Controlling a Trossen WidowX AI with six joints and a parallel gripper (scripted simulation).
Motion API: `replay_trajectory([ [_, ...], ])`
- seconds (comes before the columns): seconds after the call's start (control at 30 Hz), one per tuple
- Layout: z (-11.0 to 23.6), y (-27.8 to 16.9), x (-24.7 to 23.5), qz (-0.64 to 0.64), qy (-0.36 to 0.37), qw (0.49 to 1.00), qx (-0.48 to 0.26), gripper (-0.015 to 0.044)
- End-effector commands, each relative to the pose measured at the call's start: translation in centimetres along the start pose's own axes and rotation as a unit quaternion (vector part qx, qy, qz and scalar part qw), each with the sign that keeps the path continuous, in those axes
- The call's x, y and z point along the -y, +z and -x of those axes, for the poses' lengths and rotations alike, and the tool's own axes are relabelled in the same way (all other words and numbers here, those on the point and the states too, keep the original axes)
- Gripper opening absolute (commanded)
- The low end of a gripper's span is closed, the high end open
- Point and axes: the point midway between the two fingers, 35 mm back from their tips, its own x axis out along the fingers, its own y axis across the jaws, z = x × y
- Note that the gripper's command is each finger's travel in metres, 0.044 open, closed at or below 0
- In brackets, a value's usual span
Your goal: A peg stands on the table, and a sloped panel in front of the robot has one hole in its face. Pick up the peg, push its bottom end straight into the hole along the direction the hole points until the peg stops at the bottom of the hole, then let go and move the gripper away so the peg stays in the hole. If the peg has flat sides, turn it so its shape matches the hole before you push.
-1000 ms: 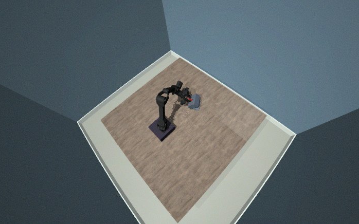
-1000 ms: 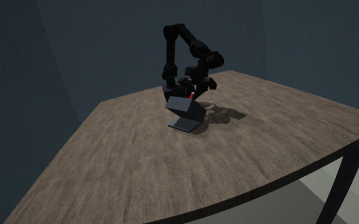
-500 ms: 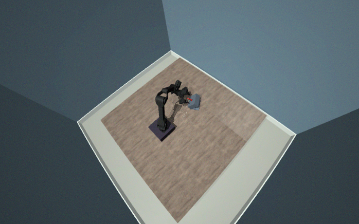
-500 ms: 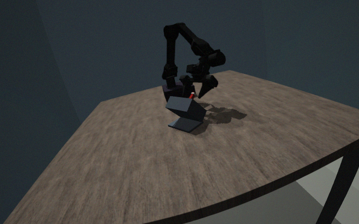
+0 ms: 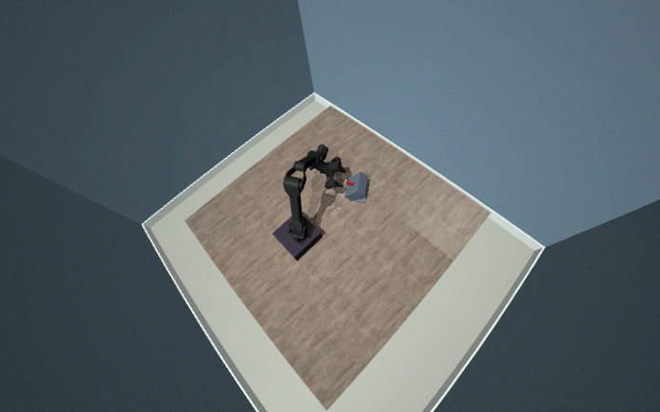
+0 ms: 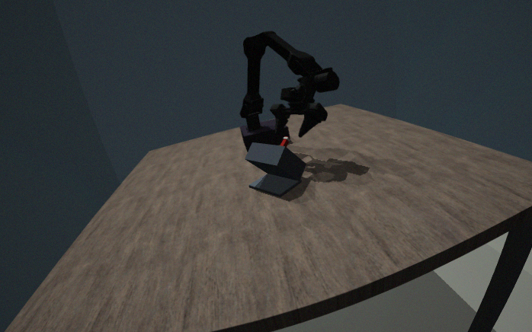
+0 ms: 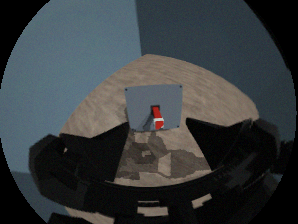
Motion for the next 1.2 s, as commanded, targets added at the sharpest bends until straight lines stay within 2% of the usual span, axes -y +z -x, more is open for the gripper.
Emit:
replay_trajectory([
  [0.0,0.8,0.1,-0.1,-0.002,0.002,1.0,0.002,0.044],
  [0.7,4.9,-0.2,0.0,0.0,0.001,1.0,0.002,0.044],
  [1.17,6.3,-0.3,0.0,0.0,0.001,1.0,0.002,0.044],
])
